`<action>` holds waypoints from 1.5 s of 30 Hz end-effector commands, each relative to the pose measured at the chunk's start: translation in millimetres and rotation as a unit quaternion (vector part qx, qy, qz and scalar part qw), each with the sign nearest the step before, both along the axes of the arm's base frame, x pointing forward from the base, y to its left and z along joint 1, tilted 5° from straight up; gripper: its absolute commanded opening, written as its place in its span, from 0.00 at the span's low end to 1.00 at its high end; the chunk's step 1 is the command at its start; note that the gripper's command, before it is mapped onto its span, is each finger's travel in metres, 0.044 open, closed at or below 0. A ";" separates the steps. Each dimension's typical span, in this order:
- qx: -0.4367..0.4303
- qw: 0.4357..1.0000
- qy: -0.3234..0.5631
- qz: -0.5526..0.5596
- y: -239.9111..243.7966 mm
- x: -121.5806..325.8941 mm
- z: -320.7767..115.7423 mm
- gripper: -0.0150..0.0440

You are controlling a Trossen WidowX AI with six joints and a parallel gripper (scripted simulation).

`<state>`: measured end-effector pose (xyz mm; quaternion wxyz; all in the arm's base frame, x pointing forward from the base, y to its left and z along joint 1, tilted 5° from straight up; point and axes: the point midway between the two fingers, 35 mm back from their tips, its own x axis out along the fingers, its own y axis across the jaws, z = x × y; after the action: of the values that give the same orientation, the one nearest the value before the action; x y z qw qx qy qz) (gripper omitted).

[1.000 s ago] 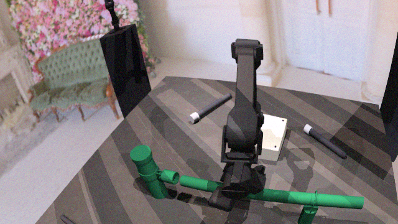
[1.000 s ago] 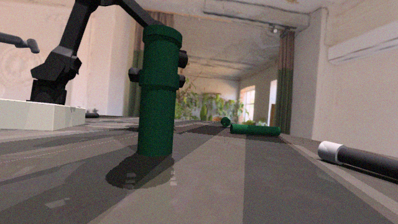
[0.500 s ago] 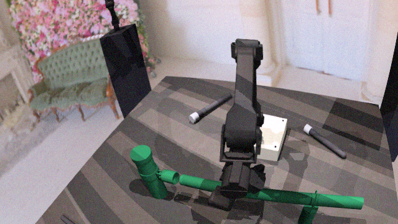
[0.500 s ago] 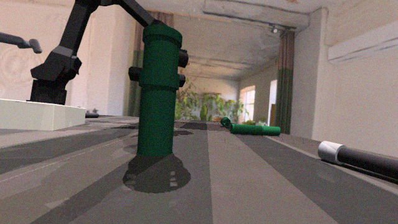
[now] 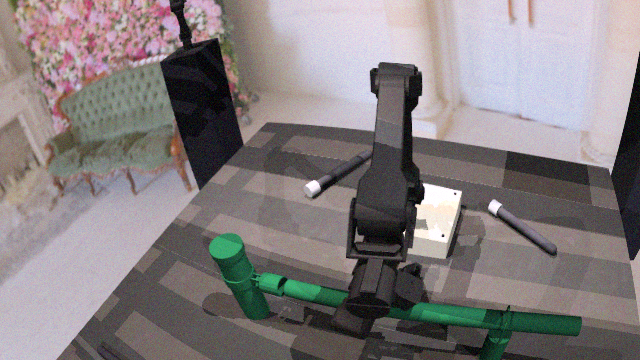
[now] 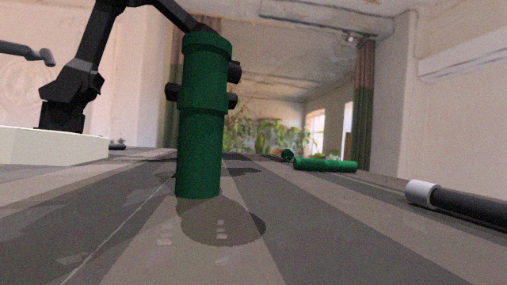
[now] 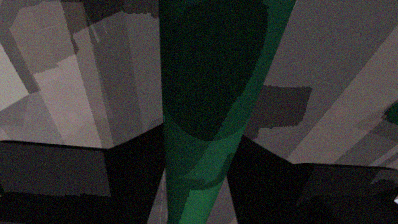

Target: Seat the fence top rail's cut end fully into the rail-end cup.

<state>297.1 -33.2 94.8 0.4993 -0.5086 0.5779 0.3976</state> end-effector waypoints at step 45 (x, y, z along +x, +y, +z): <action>0.002 1.000 0.000 -0.001 -15.1 -3.0 -3.7 0.25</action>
<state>293.6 -47.4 90.6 0.5008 -0.5056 0.5784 0.3988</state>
